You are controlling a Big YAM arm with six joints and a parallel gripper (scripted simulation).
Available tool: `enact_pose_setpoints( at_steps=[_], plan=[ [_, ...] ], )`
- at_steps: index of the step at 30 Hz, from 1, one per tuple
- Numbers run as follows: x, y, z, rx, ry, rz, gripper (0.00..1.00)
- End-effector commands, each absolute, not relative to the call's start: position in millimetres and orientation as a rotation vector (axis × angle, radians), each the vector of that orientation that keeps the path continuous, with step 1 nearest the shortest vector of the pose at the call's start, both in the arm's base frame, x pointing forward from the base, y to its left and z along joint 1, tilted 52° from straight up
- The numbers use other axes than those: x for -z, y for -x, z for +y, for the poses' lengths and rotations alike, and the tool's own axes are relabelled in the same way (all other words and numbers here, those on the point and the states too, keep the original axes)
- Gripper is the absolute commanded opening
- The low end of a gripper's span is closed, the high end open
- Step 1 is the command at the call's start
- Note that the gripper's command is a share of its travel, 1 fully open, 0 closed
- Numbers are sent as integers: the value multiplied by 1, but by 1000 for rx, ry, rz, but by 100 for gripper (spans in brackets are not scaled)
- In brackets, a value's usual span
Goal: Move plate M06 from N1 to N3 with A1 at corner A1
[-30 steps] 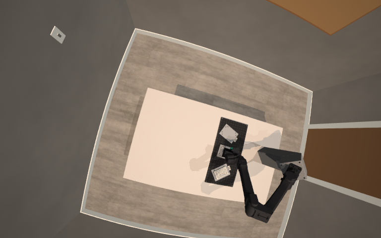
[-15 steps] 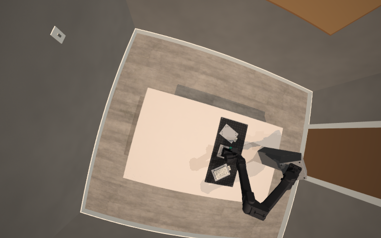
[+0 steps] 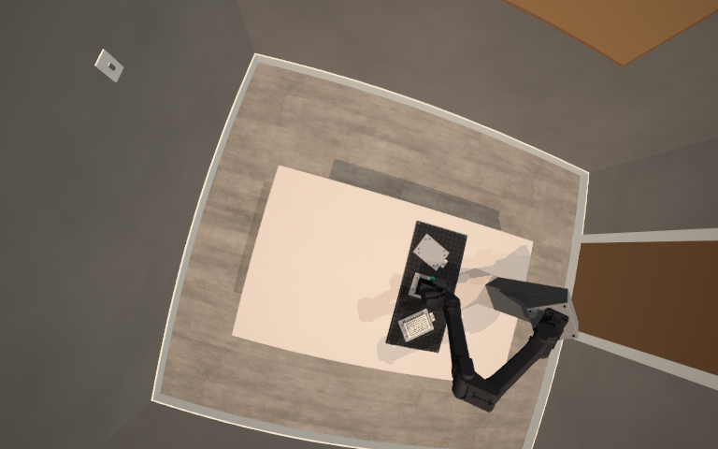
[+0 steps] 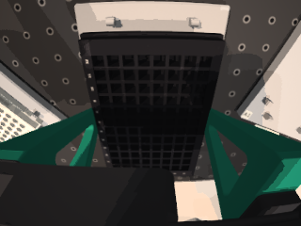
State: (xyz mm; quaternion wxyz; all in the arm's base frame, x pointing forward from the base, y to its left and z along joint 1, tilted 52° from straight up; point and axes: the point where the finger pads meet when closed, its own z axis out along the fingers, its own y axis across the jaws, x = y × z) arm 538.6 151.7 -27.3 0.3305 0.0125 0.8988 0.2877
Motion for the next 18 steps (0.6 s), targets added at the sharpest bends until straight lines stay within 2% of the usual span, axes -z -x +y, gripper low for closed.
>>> enact_pose_setpoints(
  at_steps=[1, 18],
  plan=[
    [38, -541, 161, -762, -34, 2355, 0],
    [54, -545, 169, -761, -35, 2368, 0]
  ],
)
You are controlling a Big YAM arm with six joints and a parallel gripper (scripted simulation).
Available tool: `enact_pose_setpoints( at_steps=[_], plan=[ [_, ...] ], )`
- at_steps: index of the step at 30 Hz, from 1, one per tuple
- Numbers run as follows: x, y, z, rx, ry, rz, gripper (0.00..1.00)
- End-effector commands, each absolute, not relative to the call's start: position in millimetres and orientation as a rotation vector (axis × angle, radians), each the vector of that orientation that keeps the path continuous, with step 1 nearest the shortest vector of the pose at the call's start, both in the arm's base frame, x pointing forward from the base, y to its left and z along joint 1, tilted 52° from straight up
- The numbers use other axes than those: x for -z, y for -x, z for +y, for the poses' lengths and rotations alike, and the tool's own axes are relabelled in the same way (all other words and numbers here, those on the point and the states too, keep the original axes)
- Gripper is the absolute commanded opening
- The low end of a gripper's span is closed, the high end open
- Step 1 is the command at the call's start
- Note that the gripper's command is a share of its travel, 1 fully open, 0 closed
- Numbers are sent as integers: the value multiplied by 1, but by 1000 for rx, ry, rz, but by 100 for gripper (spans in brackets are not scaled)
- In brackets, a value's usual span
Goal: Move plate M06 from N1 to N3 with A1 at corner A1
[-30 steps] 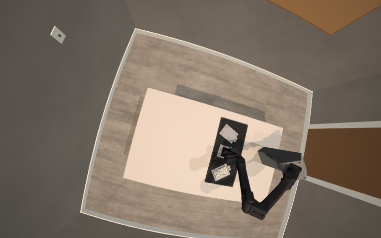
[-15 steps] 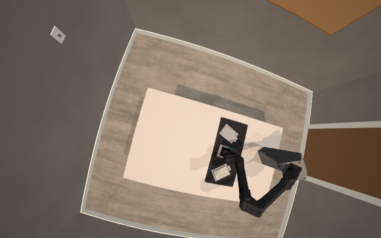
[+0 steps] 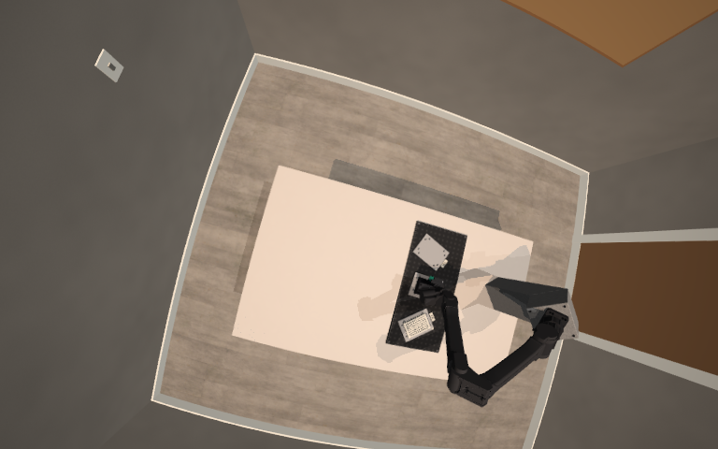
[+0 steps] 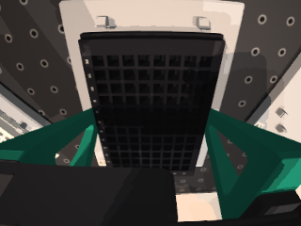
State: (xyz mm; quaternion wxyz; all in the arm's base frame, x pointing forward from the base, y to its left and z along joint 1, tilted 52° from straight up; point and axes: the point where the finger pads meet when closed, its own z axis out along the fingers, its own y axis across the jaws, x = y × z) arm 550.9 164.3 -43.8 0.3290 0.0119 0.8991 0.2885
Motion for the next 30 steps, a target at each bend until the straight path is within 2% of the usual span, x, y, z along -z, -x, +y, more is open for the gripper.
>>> enact_pose_setpoints(
  at_steps=[1, 30],
  plan=[
    [54, -545, 168, -760, -36, 2368, 0],
    [55, -546, 165, -757, -43, 2379, 0]
  ],
)
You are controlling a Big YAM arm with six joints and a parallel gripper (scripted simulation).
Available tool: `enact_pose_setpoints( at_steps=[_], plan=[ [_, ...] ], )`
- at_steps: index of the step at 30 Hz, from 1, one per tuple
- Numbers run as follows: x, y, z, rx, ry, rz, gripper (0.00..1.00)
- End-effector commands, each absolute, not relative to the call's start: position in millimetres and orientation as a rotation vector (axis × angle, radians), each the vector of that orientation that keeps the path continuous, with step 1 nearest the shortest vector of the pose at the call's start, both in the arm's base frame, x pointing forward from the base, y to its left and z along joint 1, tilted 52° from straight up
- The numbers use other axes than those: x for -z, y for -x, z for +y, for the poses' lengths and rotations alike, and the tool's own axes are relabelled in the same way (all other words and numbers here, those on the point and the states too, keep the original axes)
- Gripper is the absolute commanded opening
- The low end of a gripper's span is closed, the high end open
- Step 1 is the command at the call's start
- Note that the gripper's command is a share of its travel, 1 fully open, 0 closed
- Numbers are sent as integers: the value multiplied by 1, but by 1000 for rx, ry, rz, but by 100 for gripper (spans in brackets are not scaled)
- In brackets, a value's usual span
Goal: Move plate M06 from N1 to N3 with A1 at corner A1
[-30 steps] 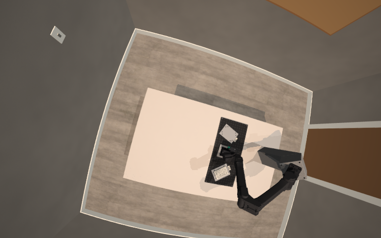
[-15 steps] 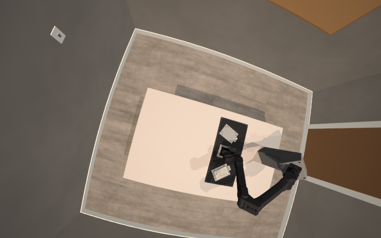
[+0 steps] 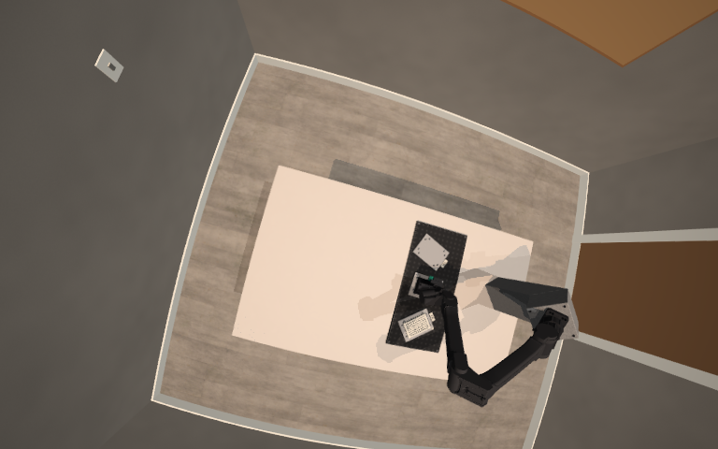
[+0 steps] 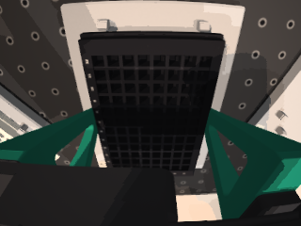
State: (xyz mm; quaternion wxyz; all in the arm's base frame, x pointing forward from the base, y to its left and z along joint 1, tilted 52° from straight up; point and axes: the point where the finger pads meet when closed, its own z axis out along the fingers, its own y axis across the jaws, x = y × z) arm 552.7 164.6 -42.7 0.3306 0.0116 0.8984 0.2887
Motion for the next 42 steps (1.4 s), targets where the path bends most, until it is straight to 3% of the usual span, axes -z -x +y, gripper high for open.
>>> enact_pose_setpoints(
  at_steps=[1, 42],
  plan=[
    [55, -546, 165, -757, -43, 2379, 0],
    [52, -553, 172, -763, -31, 2355, 0]
  ],
)
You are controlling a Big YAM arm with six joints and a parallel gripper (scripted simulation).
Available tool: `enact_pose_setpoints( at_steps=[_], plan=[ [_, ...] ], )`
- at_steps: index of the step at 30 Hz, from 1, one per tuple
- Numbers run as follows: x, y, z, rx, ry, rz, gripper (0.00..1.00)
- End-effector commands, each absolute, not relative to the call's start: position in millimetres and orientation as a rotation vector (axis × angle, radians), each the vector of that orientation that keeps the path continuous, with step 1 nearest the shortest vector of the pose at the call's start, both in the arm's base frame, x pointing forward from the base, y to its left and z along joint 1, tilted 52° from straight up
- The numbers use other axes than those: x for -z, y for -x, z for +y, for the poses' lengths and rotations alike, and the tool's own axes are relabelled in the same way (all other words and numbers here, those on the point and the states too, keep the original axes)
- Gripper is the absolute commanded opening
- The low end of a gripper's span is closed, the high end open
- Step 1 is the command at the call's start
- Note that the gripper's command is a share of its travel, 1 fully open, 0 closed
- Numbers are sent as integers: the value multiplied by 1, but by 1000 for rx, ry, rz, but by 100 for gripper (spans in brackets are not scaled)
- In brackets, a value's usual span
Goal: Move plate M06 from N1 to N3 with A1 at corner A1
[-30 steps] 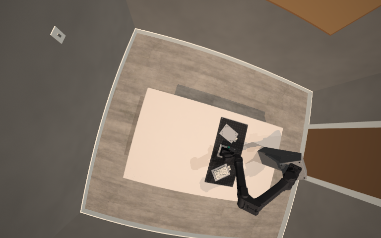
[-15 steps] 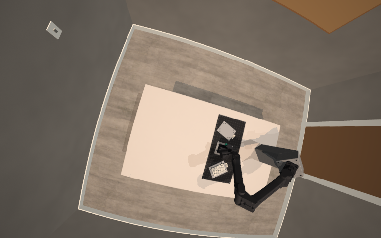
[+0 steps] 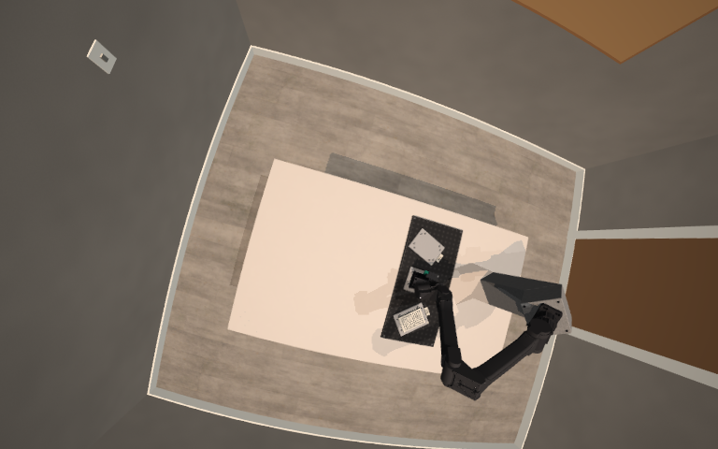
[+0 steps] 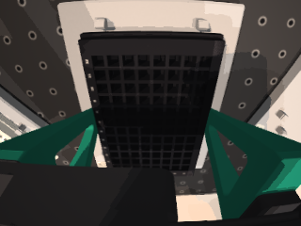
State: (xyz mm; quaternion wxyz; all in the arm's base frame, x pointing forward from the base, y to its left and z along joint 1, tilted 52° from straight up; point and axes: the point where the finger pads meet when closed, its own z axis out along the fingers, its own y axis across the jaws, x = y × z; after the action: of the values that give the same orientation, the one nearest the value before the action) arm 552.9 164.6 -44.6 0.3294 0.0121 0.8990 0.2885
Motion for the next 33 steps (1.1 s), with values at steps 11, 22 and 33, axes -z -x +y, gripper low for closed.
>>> enact_pose_setpoints(
  at_steps=[11, 22, 33],
  plan=[
    [53, -553, 173, -763, -31, 2356, 0],
    [56, -552, 173, -762, -32, 2359, 0],
    [57, -552, 174, -762, -33, 2360, 0]
  ],
)
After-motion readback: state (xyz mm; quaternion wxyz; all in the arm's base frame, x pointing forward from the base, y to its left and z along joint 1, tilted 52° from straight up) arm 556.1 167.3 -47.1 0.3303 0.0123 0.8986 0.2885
